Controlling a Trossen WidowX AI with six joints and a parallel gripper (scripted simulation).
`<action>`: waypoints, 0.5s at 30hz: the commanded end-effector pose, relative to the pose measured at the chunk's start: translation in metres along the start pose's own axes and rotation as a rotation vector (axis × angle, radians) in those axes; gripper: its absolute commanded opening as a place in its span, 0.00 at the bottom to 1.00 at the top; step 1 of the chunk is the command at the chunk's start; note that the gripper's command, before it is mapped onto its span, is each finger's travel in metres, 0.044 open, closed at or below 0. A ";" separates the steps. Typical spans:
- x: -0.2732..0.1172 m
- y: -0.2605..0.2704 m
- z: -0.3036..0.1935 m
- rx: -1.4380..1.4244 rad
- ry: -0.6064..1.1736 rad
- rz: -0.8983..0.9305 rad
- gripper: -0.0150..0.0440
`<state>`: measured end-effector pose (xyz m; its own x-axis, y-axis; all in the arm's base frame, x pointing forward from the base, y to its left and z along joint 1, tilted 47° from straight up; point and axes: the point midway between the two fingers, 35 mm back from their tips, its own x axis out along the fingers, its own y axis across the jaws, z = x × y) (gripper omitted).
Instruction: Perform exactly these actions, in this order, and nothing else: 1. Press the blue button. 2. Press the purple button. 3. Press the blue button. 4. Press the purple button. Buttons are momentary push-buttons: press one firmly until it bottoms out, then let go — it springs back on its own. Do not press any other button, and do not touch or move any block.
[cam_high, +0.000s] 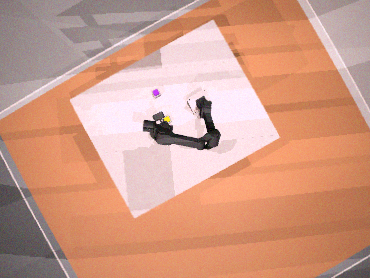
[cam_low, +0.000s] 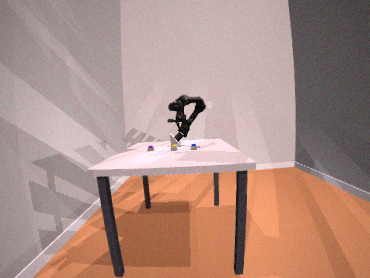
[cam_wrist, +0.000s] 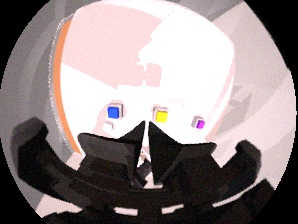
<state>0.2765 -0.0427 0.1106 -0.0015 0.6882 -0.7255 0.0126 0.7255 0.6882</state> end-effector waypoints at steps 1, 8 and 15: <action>-0.004 -0.059 0.006 -0.002 0.000 -0.017 0.29; 0.001 -0.172 -0.013 -0.006 0.016 -0.004 0.29; 0.017 -0.246 -0.047 -0.019 0.024 0.030 0.29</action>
<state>0.2395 -0.1955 -0.0480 -0.0195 0.7023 -0.7116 0.0125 0.7119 0.7022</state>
